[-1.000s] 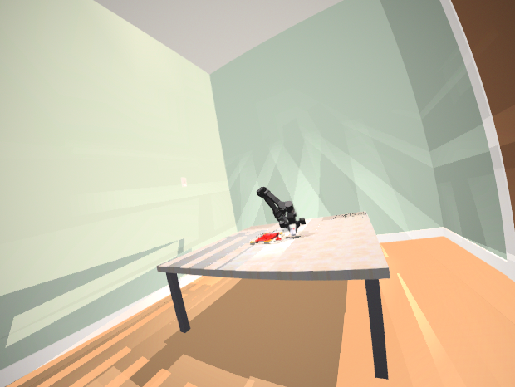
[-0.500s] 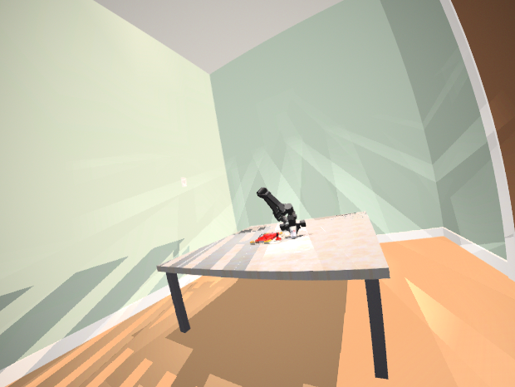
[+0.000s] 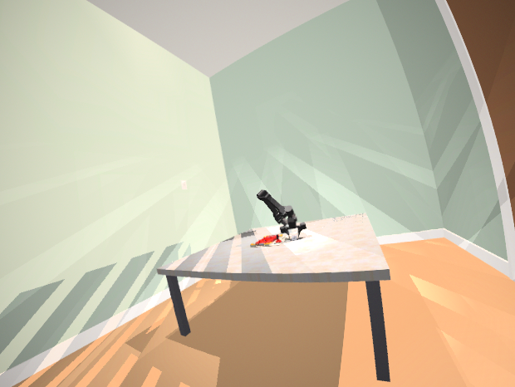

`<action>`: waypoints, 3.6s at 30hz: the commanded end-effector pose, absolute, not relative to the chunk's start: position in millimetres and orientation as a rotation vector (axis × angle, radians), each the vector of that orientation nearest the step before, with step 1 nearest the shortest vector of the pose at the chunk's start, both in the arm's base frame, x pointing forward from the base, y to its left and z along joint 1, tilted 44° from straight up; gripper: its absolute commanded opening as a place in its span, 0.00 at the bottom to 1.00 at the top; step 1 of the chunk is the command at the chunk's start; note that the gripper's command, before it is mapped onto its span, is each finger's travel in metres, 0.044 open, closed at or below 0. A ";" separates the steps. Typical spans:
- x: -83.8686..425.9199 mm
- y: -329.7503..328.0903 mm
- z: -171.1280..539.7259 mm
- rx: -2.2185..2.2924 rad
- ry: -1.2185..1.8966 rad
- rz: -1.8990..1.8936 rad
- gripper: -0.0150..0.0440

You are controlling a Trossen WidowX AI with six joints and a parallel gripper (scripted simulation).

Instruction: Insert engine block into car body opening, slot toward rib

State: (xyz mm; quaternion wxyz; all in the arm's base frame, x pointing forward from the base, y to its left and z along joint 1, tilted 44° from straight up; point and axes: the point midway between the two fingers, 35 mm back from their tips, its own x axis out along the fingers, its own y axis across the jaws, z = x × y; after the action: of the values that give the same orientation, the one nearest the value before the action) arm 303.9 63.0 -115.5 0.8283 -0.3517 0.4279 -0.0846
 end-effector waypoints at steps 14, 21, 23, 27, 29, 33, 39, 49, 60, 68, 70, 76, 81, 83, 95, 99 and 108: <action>291.7 71.4 -103.2 -0.758 0.925 -0.173 1.00; 274.9 82.6 -86.9 -0.758 0.926 -0.172 1.00; 274.9 82.6 -86.9 -0.758 0.926 -0.172 1.00; 277.6 83.3 -90.7 -0.761 0.930 -0.164 1.00; 277.6 83.3 -90.7 -0.761 0.930 -0.164 1.00; 277.6 83.3 -90.7 -0.761 0.930 -0.164 1.00; 277.6 83.3 -90.7 -0.761 0.930 -0.164 1.00; 279.4 84.5 -92.6 -0.864 0.971 -0.115 1.00; 285.1 88.5 -98.3 -1.185 1.092 0.067 1.00; 288.9 91.2 -102.1 -1.410 1.171 0.226 1.00; 289.8 91.8 -102.9 -1.465 1.189 0.270 1.00; 292.2 93.4 -104.6 -1.625 1.239 0.411 1.00; 294.1 94.6 -105.5 -1.753 1.274 0.538 1.00; 294.7 95.1 -105.7 -1.802 1.287 0.592 1.00; 298.1 97.2 -105.2 -2.073 1.333 0.951 1.00; 299.0 97.7 -104.3 -2.152 1.337 1.085 1.00; 300.5 98.6 -101.1 -2.305 1.316 1.412 1.00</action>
State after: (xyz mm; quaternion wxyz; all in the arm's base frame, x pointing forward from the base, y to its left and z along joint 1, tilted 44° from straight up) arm 298.9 96.7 -100.3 0.1118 -0.7688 0.4534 0.4369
